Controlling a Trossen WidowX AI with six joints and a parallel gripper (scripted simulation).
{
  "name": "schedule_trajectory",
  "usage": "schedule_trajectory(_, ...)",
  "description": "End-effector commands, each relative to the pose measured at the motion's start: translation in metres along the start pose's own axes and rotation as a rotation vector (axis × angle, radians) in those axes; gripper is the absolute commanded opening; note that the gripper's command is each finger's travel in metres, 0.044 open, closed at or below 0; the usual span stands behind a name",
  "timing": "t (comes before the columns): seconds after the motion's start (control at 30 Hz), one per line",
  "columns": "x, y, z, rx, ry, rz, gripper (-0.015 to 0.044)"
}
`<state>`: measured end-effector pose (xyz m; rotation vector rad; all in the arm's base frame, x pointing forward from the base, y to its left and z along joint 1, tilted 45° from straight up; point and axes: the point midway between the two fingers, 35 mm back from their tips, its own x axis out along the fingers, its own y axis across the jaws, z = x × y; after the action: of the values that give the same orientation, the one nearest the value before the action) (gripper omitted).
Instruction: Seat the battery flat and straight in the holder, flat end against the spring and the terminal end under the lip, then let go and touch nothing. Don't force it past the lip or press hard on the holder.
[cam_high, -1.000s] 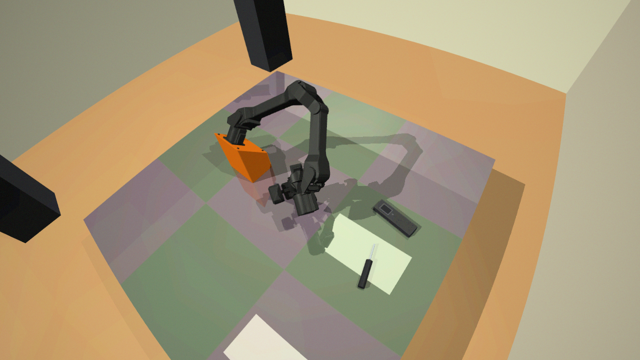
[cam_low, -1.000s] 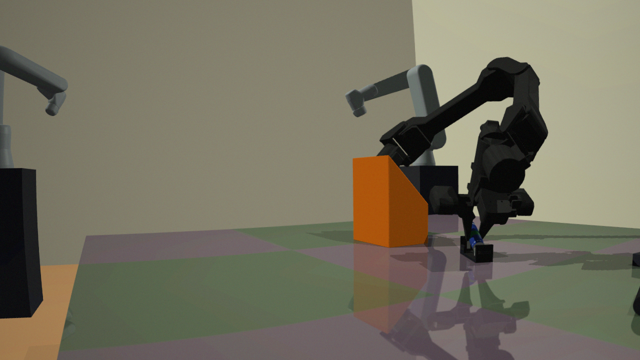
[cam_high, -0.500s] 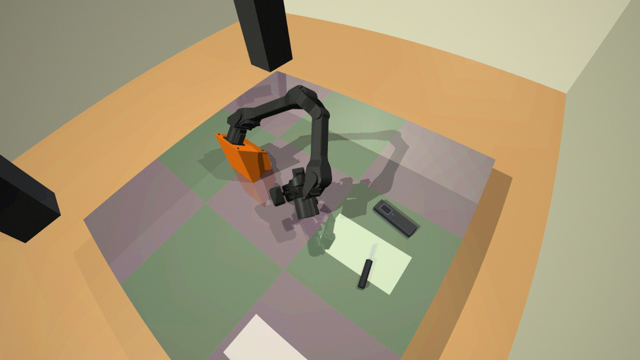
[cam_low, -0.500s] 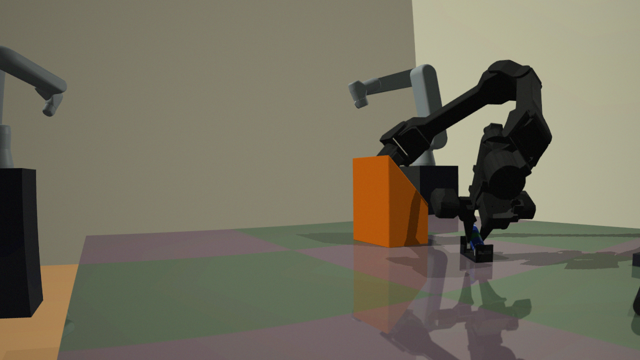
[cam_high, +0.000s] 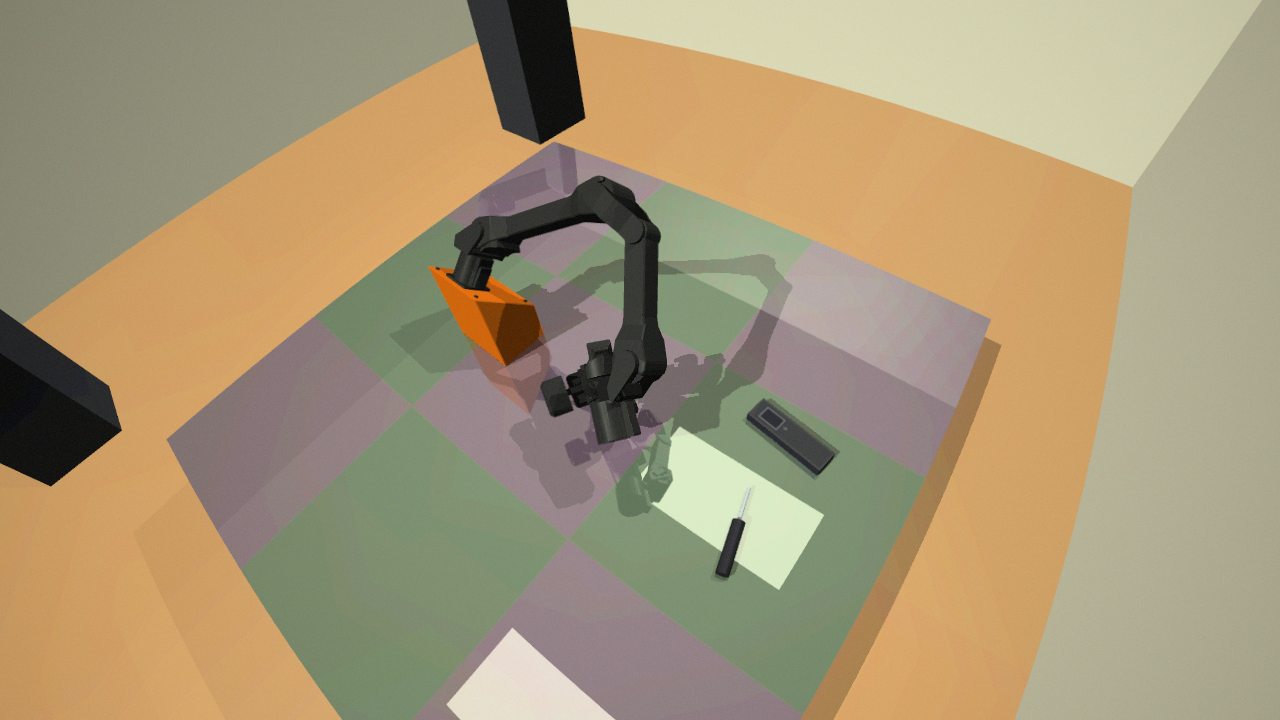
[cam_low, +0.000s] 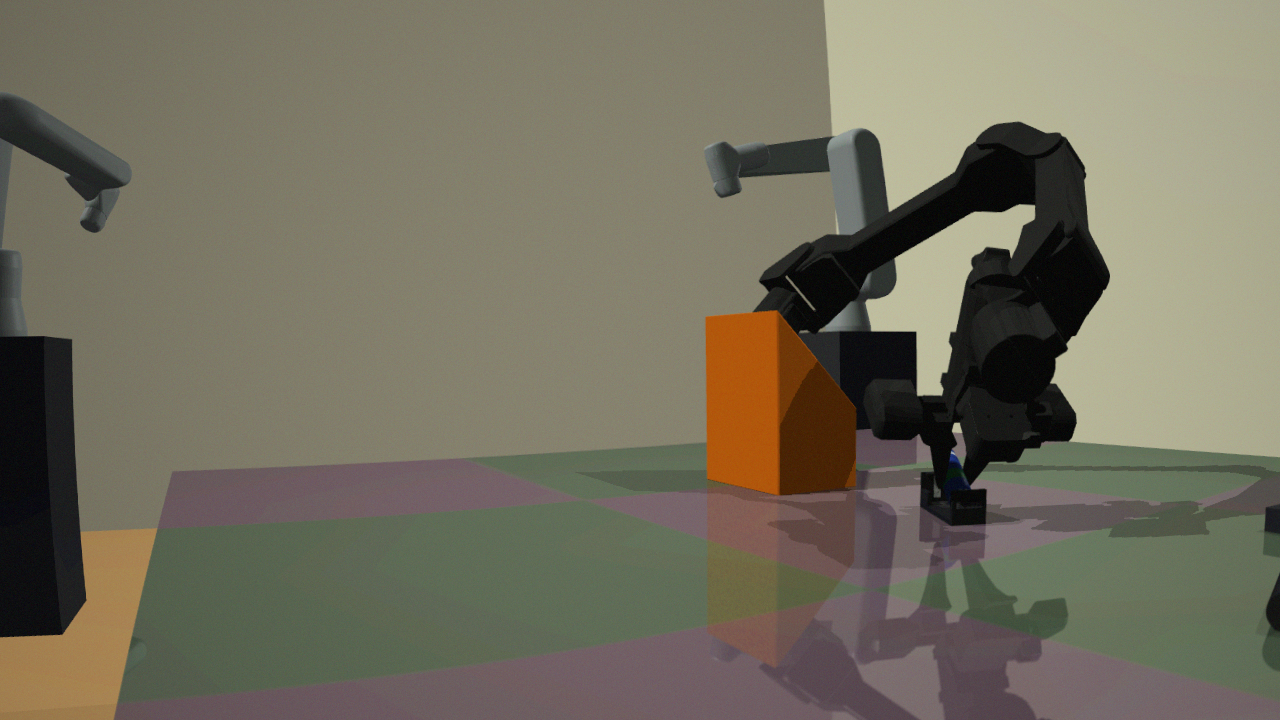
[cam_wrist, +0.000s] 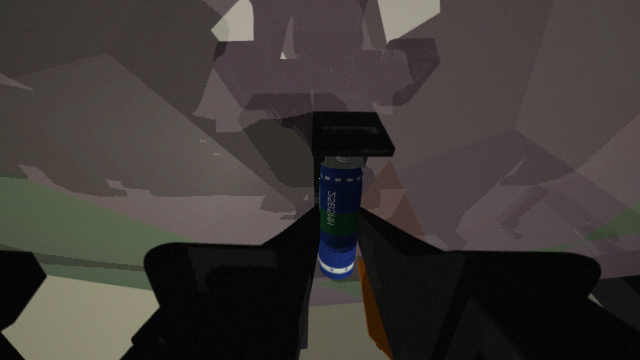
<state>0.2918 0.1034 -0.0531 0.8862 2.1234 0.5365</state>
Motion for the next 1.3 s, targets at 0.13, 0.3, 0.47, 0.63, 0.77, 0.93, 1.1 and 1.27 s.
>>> schedule_trajectory(0.13, -0.0019, -0.0012, 0.0061, -0.005, 0.001, -0.003, 0.0077)
schedule_trajectory(0.3, -0.0031, -0.0012, 0.0082, -0.006, 0.002, -0.003, 0.0077)
schedule_trajectory(0.47, -0.0026, -0.0017, 0.0085, -0.007, -0.009, -0.007, 0.0077)
schedule_trajectory(0.63, -0.0014, -0.0023, 0.0086, -0.007, -0.031, -0.016, 0.0077)
schedule_trajectory(0.77, -0.0004, -0.0025, 0.0086, -0.008, -0.048, -0.022, 0.0077)
schedule_trajectory(0.93, 0.0009, -0.0031, 0.0087, -0.005, -0.07, -0.028, 0.0077)
schedule_trajectory(1.1, 0.0021, -0.0038, 0.0087, -0.002, -0.092, -0.034, 0.0077)
schedule_trajectory(1.27, 0.0033, -0.0044, 0.0086, 0.002, -0.114, -0.039, 0.0077)
